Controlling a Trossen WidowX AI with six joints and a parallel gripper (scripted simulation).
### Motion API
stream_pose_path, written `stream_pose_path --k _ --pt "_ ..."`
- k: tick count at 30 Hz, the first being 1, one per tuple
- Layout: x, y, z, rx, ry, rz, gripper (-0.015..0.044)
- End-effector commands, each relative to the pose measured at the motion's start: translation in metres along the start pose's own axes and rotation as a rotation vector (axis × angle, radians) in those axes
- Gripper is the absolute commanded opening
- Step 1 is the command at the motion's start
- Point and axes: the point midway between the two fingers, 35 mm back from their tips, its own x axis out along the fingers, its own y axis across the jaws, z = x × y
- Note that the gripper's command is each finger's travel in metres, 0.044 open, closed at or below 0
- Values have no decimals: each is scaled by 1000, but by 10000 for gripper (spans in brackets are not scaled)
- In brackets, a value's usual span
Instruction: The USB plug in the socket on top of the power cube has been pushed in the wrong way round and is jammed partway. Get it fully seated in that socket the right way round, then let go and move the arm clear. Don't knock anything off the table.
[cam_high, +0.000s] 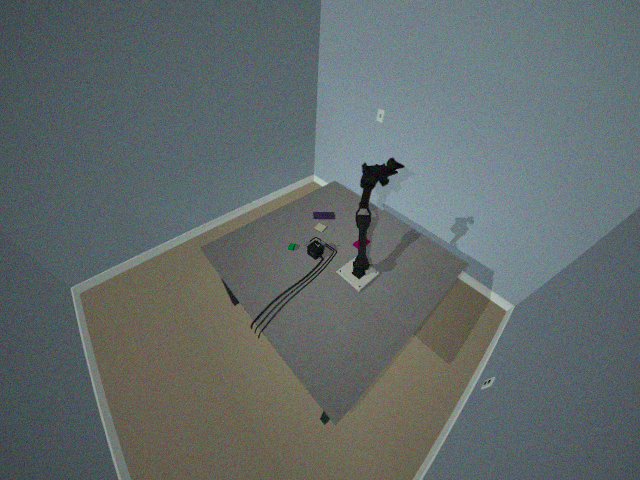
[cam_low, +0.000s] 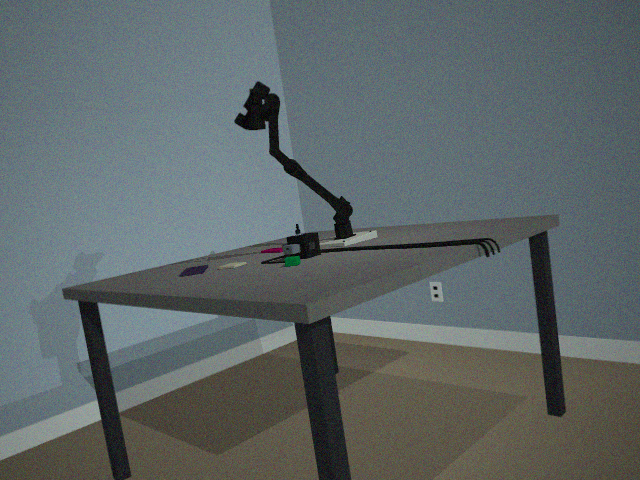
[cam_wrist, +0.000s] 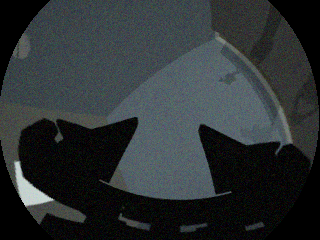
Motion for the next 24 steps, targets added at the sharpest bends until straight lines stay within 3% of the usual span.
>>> stream_pose_path --k 1,5,11,18,24 --pt "1 3 1 22 0 5 426" --pt "18 82 21 353 38 138 440" --pt "9 161 39 581 186 293 440" --pt "-60 283 94 841 405 680 440" --pt "-152 340 140 911 561 1031 440"
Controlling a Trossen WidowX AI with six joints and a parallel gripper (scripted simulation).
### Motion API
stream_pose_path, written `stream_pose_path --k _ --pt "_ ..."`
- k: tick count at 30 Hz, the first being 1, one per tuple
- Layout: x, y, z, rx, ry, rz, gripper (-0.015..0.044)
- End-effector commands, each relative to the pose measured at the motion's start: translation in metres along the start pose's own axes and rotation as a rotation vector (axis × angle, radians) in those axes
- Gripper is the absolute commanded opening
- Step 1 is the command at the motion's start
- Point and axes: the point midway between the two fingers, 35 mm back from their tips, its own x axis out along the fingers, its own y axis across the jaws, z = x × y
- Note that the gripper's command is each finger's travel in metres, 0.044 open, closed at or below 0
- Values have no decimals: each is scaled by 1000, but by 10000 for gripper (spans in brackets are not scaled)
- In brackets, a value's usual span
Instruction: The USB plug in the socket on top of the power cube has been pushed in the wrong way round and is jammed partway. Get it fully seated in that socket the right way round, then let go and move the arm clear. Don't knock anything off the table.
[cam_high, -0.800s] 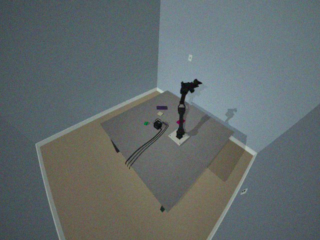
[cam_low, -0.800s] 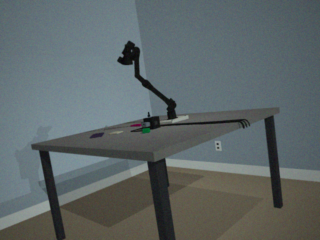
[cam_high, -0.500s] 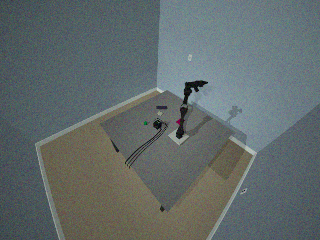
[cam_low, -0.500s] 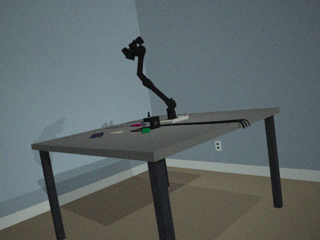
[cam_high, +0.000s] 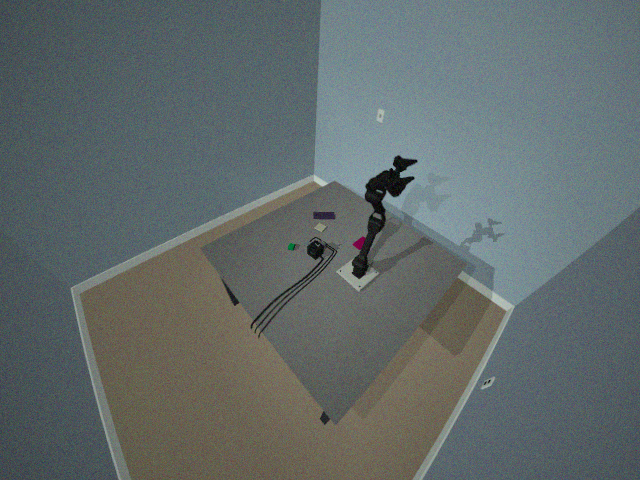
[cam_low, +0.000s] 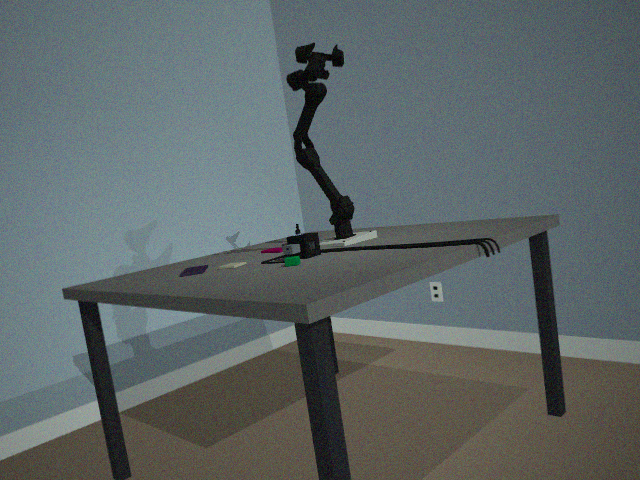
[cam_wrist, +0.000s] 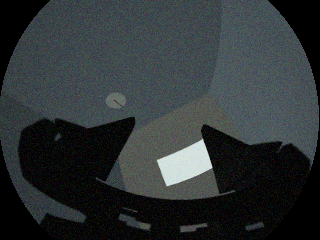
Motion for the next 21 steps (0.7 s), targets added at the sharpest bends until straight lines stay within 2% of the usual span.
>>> stream_pose_path --k 1,6,10,16,21 --pt "-15 59 -41 42 165 157 440" --pt "-63 127 -99 123 454 353 440" --pt "-117 169 -137 188 681 483 440" --pt "-221 215 -176 242 1019 688 440" --pt "-319 233 -189 271 1304 855 440"
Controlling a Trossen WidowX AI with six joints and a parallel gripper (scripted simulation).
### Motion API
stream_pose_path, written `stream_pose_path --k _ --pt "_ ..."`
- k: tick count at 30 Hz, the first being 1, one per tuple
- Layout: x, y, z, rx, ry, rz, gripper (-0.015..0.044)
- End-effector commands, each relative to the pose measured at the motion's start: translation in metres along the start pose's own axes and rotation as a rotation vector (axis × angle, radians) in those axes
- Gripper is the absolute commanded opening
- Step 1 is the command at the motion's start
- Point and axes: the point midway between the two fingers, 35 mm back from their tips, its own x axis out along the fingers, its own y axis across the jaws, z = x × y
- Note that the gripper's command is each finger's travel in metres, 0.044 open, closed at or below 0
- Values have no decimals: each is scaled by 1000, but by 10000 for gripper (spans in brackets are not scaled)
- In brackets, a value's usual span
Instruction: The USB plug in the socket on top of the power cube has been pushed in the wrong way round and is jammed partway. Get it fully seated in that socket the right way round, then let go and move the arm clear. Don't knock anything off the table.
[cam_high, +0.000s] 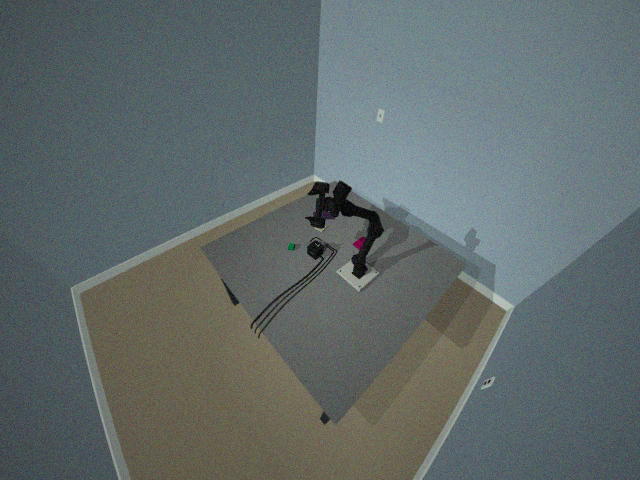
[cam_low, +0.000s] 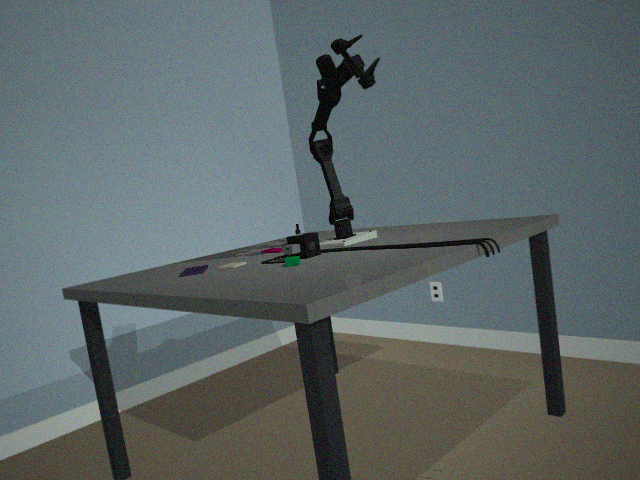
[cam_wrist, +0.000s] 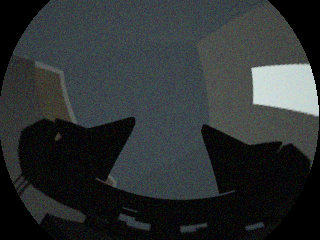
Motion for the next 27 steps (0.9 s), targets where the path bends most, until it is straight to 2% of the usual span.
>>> stream_pose_path --k 1,8,15,21,27 --pt "-6 37 -69 39 225 118 440" --pt "-57 100 -182 134 626 334 440" --pt "-155 160 -263 277 1030 565 440" --pt "-263 207 -292 450 1367 806 440" --pt "-375 241 -275 692 1656 1089 440"
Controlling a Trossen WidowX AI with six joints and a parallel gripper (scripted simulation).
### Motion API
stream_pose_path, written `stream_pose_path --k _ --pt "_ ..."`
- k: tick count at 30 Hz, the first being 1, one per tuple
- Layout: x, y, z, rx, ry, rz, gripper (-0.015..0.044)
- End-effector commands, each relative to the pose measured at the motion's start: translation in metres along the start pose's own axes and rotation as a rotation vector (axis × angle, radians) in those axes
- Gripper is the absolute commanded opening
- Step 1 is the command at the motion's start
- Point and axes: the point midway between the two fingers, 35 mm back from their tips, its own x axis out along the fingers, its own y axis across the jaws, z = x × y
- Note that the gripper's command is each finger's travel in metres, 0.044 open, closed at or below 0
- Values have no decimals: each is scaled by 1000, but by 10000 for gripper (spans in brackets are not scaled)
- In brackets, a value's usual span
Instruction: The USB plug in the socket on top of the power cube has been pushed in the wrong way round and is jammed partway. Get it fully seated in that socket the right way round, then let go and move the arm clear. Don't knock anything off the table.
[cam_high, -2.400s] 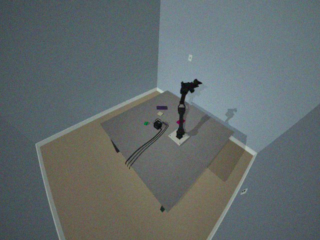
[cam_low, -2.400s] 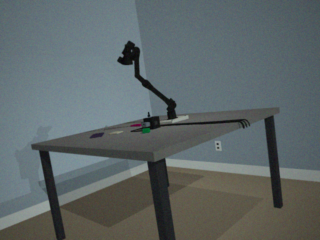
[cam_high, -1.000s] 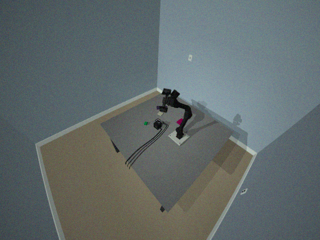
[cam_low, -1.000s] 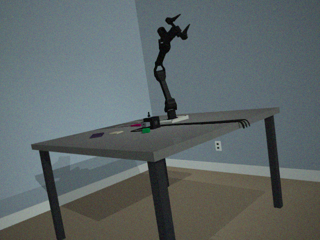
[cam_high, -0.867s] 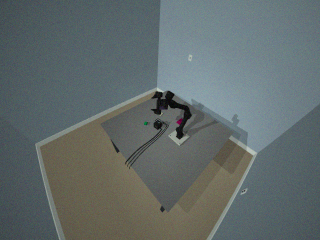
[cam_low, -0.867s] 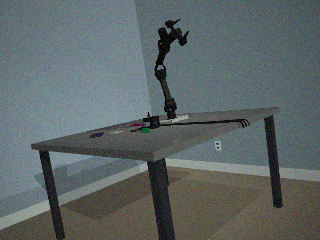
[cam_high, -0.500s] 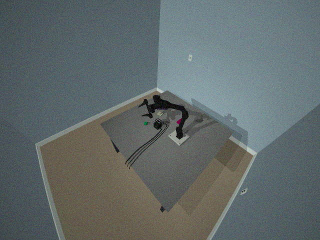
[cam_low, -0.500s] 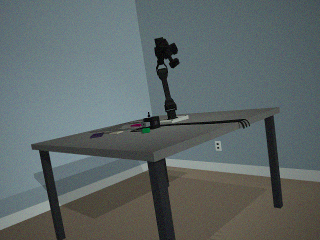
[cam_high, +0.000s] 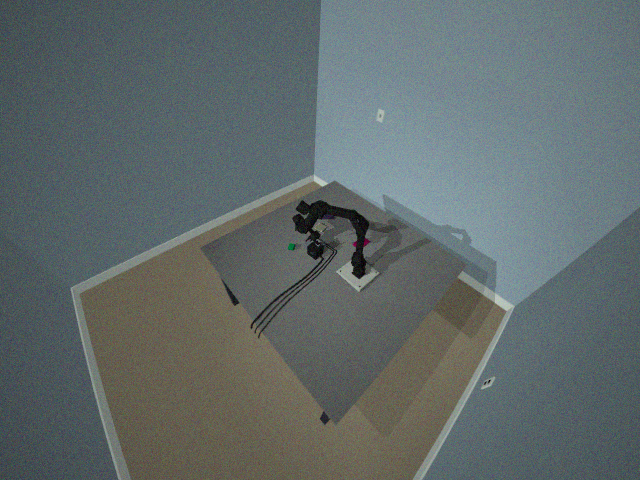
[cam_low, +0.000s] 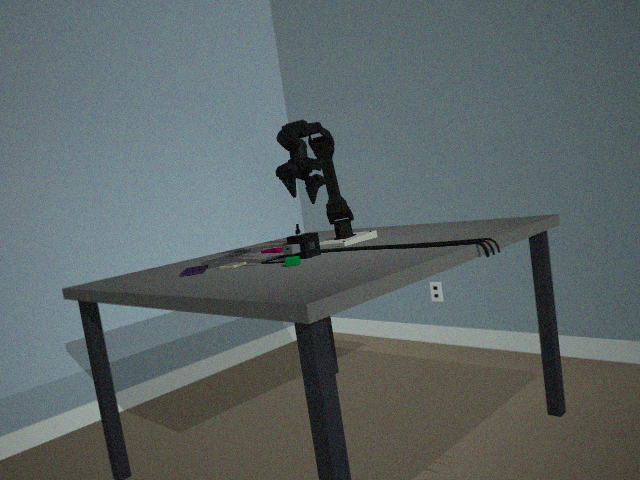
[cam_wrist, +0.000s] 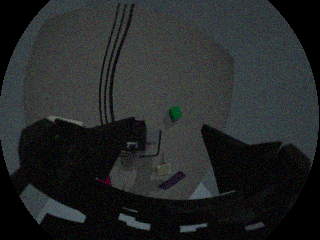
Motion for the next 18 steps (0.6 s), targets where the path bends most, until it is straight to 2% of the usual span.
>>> stream_pose_path --k 1,3,18 --pt "16 41 -66 82 196 239 440" --pt "17 55 -85 107 250 320 440" --pt "16 58 -90 107 251 322 440"
